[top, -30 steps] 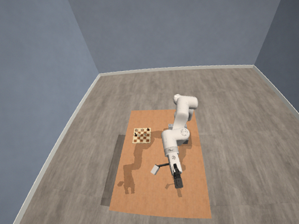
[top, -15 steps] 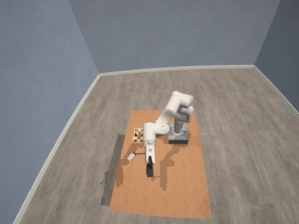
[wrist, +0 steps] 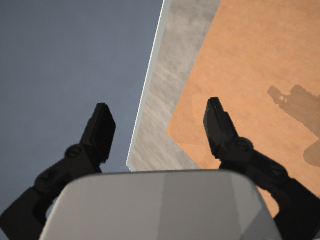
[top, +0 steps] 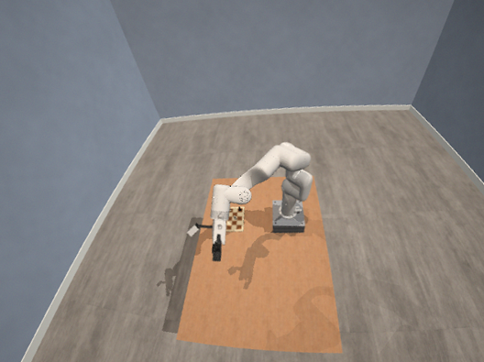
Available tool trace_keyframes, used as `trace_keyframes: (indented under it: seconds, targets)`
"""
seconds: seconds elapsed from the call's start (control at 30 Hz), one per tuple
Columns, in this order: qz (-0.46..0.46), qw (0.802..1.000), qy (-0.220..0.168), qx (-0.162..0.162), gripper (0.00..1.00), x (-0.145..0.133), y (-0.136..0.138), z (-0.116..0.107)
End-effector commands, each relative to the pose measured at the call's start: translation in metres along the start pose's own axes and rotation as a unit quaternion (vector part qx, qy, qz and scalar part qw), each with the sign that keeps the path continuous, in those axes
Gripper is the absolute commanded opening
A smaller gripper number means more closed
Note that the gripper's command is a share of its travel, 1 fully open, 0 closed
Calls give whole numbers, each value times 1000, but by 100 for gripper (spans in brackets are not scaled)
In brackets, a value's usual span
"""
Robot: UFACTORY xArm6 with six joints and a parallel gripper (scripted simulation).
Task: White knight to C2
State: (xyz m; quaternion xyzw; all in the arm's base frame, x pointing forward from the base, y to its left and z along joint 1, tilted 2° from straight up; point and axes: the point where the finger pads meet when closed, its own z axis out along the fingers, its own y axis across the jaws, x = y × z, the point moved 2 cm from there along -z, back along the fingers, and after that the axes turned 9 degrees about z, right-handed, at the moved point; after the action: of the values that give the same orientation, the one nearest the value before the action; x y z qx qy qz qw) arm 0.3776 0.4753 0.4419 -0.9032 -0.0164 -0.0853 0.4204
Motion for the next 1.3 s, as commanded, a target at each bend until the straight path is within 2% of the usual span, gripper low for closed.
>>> trace_keyframes:
  seconds: [0.0, 0.03, 0.07, 0.17, 0.2, 0.3, 0.33, 0.37, 0.43, 0.47, 0.5, 0.57, 0.6, 0.67, 0.73, 0.77, 0.87, 0.9, 1.0, 1.03, 1.1, 1.17, 1.2, 1.27]
  targets:
    - [-11, 999, 11, -46, 100, 23, 47, -20]
    - [-11, 999, 11, -46, 100, 23, 47, -20]
    - [-14, 996, 17, -90, 100, 38, 85, -35]
    - [-14, 996, 17, -90, 100, 40, 91, -37]
    - [-13, 991, 20, -135, 100, 50, 128, -54]
    - [-13, 991, 20, -135, 100, 53, 136, -58]
    - [-9, 983, 19, -181, 100, 59, 171, -75]
    - [-9, 983, 19, -181, 100, 61, 182, -80]
    - [-9, 983, 19, -181, 100, 62, 183, -80]
    - [-1, 974, 15, -227, 100, 64, 217, -99]
    - [-1, 974, 15, -227, 100, 66, 227, -104]
    - [-1, 974, 15, -227, 100, 66, 230, -106]
    - [11, 962, 7, -272, 100, 64, 262, -125]
    - [11, 962, 7, -272, 100, 65, 277, -133]
    - [11, 962, 7, -272, 100, 65, 277, -133]
    - [27, 948, -4, -316, 100, 59, 317, -159]
    - [27, 948, -4, -316, 100, 59, 323, -163]
    - [45, 932, -18, -358, 100, 50, 353, -184]
    - [45, 932, -18, -358, 100, 47, 367, -193]
    - [68, 914, -36, -397, 100, 35, 394, -214]
    - [68, 914, -36, -397, 100, 30, 409, -225]
    - [68, 914, -36, -397, 100, 30, 409, -225]
    - [85, 900, -58, -423, 100, 15, 441, -251]
    - [85, 900, -58, -423, 100, 15, 441, -251]
